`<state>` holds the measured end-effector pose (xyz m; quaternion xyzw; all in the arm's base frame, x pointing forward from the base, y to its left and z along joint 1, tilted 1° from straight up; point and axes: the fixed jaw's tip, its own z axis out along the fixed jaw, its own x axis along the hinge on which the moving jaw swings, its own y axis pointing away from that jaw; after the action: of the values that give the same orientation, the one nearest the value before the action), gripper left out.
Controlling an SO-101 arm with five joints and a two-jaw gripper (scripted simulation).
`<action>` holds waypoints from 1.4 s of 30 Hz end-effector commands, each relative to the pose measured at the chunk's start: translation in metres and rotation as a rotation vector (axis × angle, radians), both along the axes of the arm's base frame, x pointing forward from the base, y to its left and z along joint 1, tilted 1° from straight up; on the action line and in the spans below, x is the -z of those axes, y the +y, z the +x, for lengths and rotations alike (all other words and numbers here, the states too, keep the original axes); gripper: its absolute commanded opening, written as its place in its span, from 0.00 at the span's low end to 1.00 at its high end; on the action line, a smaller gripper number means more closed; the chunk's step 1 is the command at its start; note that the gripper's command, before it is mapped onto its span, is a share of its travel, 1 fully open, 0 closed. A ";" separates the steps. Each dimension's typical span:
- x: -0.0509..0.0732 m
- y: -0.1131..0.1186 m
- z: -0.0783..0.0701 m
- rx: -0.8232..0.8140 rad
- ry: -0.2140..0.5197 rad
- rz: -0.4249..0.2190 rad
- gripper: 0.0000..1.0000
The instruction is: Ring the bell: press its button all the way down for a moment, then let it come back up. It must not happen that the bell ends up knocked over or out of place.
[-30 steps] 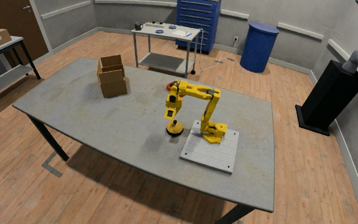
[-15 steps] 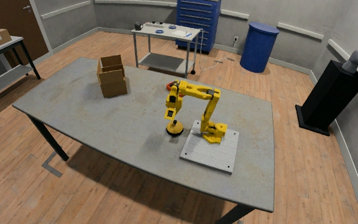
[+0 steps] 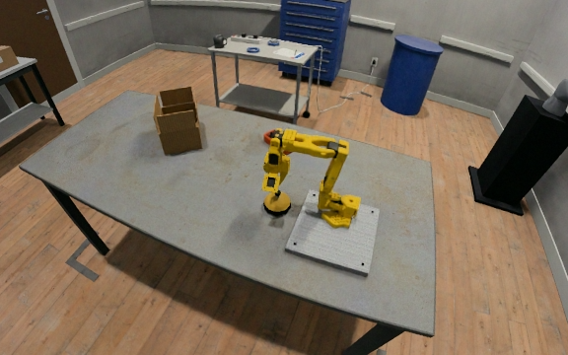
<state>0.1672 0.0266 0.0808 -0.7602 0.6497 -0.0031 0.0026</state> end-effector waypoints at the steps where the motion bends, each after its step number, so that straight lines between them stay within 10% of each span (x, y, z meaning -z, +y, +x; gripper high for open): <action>1: 0.005 0.000 -0.006 -0.013 0.047 -0.006 0.00; 42: 0.032 0.000 -0.007 -0.013 0.047 -0.006 0.00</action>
<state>0.1638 0.0262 0.0538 -0.7607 0.6491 0.0041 -0.0059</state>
